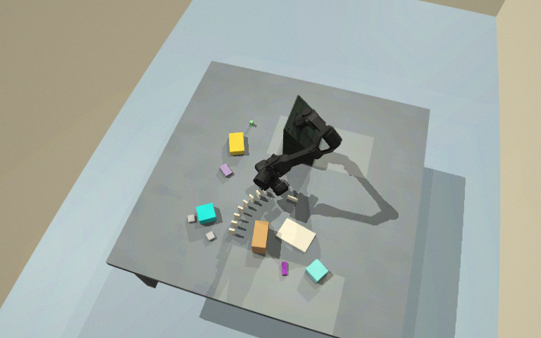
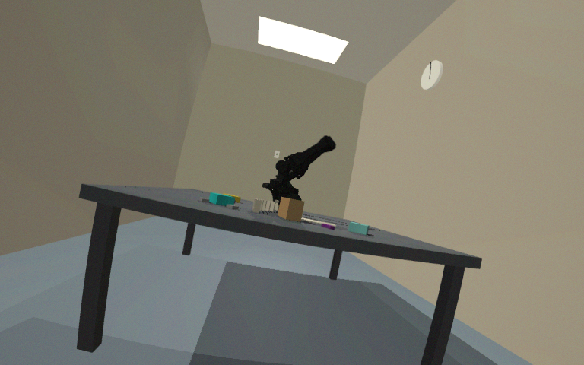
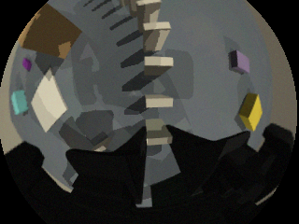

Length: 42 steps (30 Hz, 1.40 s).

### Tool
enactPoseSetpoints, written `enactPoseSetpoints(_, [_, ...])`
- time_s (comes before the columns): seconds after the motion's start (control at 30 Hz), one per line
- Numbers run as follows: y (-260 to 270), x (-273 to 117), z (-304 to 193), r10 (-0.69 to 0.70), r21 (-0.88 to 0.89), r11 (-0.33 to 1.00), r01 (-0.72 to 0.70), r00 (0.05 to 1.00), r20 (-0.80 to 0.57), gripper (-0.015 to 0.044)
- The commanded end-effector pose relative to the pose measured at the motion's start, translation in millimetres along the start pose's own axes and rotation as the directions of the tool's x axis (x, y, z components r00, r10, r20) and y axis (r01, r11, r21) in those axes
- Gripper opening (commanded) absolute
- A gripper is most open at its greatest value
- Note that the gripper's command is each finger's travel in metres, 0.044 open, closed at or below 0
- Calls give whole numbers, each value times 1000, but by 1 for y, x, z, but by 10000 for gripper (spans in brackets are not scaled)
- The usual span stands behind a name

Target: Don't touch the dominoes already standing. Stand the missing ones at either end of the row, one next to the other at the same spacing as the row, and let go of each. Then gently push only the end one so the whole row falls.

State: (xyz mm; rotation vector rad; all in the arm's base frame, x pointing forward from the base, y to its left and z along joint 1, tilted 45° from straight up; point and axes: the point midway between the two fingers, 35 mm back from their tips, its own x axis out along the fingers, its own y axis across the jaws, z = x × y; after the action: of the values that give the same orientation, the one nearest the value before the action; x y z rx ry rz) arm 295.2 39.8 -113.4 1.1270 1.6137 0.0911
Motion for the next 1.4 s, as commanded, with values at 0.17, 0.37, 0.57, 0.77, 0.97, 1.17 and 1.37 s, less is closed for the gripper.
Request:
enactPoseSetpoints(0.17, [-2, 5, -3, 5, 9, 1000, -5, 1000, -5, 107])
enactPoseSetpoints(0.37, [-2, 5, -3, 5, 9, 1000, -5, 1000, -5, 160])
enactPoseSetpoints(0.57, [-2, 5, -3, 5, 9, 1000, -5, 1000, -5, 317])
enactPoseSetpoints(0.77, [-2, 5, -3, 5, 9, 1000, -5, 1000, -5, 440])
enactPoseSetpoints(0.97, [-1, -49, 7, -5, 9, 1000, 5, 1000, 6, 440])
enactPoseSetpoints(1.17, [-3, -126, 0, -3, 5, 1000, 3, 1000, 2, 440])
enactPoseSetpoints(1.37, [3, -122, -1, -9, -89, 996, 10, 1000, 2, 440])
